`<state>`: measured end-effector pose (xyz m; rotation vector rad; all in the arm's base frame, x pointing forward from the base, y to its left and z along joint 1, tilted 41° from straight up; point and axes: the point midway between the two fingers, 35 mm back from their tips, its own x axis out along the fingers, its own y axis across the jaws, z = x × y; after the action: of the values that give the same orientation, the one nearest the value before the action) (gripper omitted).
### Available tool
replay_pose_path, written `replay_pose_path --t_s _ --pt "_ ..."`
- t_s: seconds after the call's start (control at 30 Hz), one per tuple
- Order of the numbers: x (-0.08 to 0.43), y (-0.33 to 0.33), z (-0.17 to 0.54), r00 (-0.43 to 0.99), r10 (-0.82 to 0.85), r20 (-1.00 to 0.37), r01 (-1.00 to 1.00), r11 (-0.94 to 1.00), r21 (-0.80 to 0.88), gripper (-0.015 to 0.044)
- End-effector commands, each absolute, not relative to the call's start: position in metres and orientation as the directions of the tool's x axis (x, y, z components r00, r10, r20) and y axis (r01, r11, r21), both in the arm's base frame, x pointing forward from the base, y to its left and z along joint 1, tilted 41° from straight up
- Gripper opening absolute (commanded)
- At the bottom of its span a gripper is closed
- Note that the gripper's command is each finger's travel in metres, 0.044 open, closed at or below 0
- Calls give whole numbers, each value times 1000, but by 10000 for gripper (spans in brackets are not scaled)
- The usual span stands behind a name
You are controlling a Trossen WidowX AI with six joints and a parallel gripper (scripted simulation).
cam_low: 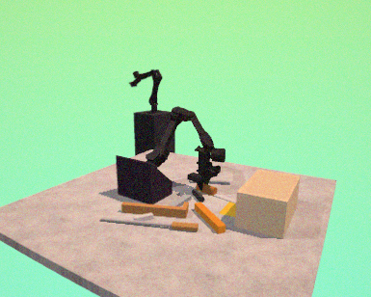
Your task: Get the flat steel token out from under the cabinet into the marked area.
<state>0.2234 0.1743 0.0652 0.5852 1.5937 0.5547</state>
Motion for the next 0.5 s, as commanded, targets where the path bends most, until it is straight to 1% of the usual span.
replay_pose_path --t_s 0.0,0.47 --pt "216 175 65 -86 657 -749 52 753 655 0" --pt "200 175 67 -86 657 -748 53 753 656 0"
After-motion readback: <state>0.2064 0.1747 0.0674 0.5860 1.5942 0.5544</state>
